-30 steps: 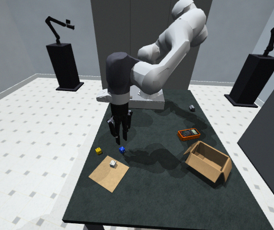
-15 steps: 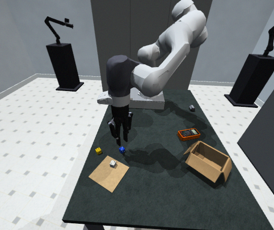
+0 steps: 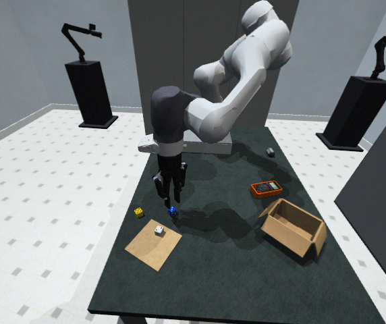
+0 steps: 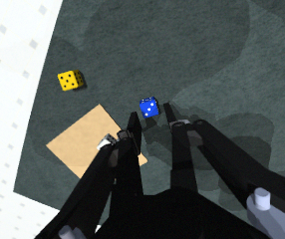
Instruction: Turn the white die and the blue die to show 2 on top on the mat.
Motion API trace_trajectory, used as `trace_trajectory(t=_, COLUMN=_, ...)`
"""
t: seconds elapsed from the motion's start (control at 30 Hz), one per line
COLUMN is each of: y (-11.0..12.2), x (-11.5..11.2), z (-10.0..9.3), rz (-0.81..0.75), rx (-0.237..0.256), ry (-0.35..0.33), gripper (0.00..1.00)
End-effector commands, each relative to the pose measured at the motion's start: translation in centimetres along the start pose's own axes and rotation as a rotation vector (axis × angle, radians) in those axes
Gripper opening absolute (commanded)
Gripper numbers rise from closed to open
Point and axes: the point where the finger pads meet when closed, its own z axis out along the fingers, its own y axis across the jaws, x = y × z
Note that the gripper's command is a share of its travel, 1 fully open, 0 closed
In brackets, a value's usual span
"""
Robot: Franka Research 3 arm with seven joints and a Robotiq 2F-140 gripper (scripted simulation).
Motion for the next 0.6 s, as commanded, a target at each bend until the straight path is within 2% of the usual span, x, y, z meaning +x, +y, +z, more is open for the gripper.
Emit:
trace_trajectory(t=0.0, y=-0.3, x=0.0, z=0.4, rz=-0.006, rx=0.009, ry=-0.002, gripper=0.32)
trace_trajectory(t=0.57, y=-0.3, x=0.0, z=2.0, rz=-0.006, rx=0.009, ry=-0.002, gripper=0.32)
